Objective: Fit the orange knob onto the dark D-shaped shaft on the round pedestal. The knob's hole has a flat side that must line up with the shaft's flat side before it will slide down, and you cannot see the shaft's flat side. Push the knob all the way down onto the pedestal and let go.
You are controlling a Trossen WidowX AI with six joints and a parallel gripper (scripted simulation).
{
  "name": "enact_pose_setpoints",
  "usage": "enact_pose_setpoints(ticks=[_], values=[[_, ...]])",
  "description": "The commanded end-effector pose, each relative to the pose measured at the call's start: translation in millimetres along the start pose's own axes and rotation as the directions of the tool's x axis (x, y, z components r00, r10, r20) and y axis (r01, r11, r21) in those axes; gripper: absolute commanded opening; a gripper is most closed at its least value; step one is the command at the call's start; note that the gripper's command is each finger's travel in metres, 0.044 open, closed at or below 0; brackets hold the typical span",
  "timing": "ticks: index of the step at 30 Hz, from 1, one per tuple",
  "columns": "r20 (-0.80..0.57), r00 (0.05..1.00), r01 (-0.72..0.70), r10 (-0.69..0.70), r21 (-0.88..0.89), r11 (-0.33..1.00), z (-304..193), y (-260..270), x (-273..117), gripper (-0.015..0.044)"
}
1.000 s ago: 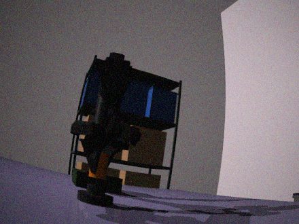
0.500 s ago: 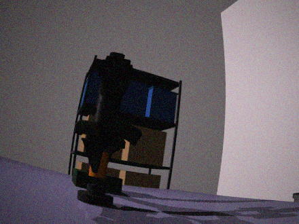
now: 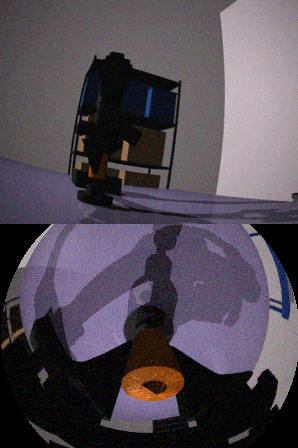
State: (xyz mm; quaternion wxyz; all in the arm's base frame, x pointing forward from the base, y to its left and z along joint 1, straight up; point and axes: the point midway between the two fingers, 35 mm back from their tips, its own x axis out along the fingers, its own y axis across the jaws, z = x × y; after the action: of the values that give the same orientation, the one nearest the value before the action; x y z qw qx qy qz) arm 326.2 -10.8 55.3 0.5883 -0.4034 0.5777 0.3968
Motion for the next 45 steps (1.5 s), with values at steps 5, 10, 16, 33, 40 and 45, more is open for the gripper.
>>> enact_pose_setpoints(ticks=[5,10,16,33,40,45], values=[[0.001,1.0,0.009,-0.009,-0.006,1.0,0.0,-1.3,-3.5,0.0],[0.001,1.0,0.009,-0.009,-0.059,0.998,-0.2,-0.6,-5.1,0.0],[0.001,1.0,0.009,-0.009,-0.213,0.977,-1.2,2.5,-5.5,0.0],[0.001,1.0,0.008,-0.008,-0.213,0.977,-2.0,6.7,0.0,0.0],[0.001,1.0,0.009,-0.009,-0.213,0.977,-1.5,4.9,0.3,0.0],[0.001,1.0,0.009,-0.009,-0.213,0.977,-1.5,4.7,0.3,0.0]])
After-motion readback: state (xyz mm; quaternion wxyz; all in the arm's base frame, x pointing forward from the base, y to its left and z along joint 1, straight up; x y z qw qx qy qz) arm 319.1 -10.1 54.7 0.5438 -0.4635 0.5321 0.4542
